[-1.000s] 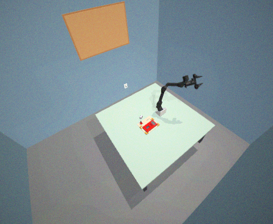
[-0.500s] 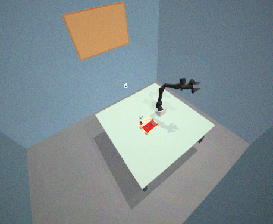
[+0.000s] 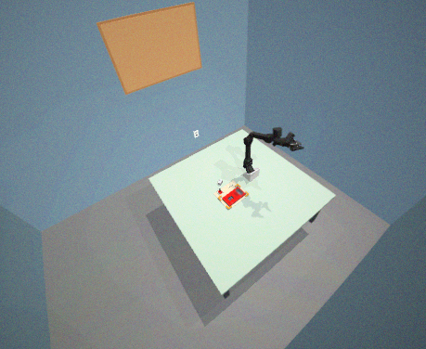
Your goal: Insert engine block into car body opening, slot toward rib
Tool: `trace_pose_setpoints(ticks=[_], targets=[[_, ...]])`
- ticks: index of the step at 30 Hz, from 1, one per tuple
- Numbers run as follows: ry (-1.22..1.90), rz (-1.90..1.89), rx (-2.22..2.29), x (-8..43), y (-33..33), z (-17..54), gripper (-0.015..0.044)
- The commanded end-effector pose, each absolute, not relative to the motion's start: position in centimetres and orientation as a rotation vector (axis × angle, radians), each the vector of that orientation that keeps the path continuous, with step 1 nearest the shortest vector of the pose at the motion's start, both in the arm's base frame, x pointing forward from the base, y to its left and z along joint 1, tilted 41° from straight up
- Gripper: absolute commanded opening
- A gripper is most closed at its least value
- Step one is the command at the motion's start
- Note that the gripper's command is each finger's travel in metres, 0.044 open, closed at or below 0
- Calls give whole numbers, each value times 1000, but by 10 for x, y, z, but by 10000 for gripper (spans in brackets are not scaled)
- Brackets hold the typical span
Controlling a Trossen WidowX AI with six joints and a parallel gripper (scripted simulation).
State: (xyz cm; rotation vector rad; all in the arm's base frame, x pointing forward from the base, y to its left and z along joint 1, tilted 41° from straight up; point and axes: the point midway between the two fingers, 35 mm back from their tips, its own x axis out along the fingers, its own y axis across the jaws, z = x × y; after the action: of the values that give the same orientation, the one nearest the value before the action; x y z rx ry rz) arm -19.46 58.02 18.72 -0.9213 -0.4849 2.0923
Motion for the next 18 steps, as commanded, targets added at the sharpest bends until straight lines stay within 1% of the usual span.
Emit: trace_pose_setpoints(ticks=[1, 12, 18], targets=[[-324, 2020, -932, -155, 583, 179, 440], [49, 1797, -907, -55, 576, 162, 440], [200, 1685, -877, -15, 565, 156, 440]])
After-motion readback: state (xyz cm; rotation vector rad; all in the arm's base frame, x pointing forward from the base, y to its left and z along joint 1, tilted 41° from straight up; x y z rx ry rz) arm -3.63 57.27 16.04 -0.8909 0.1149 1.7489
